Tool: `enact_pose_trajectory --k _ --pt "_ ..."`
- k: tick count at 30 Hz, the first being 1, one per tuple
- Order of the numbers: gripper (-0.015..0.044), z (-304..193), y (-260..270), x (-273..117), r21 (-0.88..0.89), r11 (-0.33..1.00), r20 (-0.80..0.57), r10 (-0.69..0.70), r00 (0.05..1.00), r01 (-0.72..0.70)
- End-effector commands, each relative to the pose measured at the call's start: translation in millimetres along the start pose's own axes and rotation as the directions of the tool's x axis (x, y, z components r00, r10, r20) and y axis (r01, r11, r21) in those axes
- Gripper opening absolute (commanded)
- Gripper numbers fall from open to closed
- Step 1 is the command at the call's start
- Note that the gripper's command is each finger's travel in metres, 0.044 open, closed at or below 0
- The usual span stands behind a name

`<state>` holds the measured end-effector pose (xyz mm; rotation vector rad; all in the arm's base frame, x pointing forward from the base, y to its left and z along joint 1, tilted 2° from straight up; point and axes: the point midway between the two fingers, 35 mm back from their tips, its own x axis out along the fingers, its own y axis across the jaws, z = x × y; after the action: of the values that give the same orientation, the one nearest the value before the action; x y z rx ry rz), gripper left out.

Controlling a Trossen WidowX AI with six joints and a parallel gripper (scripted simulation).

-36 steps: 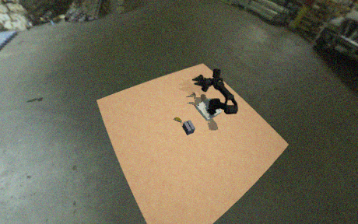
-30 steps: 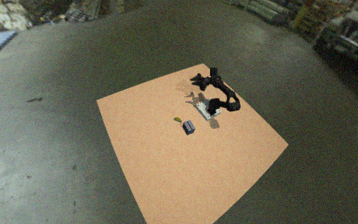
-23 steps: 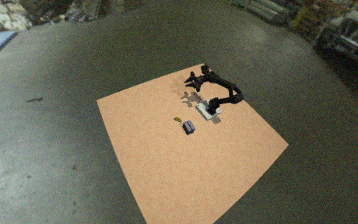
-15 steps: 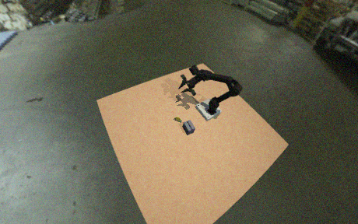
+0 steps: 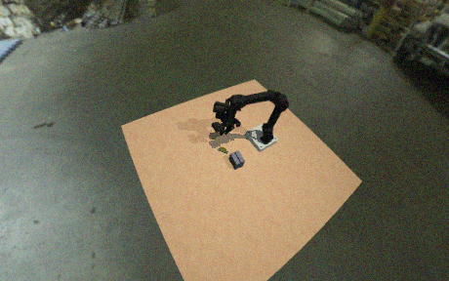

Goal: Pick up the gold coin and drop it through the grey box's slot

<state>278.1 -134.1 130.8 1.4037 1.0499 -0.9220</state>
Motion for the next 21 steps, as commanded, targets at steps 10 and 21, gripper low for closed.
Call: enact_pose_trajectory --k 10,21 --pt "0.0161 -43 16 20 -0.554 0.791 0.081 -0.26 0.962 0.261" --pt "0.0161 -39 6 58 -0.554 0.791 0.081 -0.26 0.962 0.261"
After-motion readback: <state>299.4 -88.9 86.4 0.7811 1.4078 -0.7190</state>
